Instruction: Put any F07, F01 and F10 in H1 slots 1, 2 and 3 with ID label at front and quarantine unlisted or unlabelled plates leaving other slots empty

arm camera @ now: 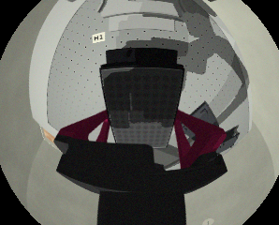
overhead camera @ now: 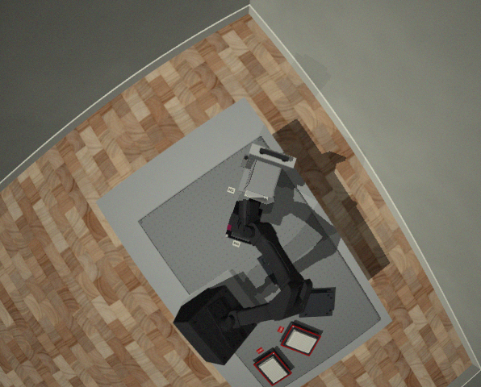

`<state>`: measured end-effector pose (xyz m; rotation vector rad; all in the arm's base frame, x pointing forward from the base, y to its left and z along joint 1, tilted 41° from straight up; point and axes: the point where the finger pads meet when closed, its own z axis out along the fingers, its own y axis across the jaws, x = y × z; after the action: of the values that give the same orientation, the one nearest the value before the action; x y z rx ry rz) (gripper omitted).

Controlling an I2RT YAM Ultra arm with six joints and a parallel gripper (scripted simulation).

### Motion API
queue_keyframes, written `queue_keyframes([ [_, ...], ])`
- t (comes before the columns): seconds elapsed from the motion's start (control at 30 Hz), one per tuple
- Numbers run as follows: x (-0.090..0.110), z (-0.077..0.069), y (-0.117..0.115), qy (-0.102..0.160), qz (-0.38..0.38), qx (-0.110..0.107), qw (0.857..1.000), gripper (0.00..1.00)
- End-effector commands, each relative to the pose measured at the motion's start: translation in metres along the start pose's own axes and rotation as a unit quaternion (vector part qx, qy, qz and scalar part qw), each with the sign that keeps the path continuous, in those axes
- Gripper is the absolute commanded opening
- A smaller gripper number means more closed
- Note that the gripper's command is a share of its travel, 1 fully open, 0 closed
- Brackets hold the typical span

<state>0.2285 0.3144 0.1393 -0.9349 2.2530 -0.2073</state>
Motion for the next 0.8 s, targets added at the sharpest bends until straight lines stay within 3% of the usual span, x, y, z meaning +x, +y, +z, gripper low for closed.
queue_keyframes([
  [0.0,-0.003,-0.002,0.001,-0.007,0.001,-0.003,1.000,0.86],
  [0.77,-0.003,0.011,0.001,-0.007,0.001,-0.003,1.000,0.86],
])
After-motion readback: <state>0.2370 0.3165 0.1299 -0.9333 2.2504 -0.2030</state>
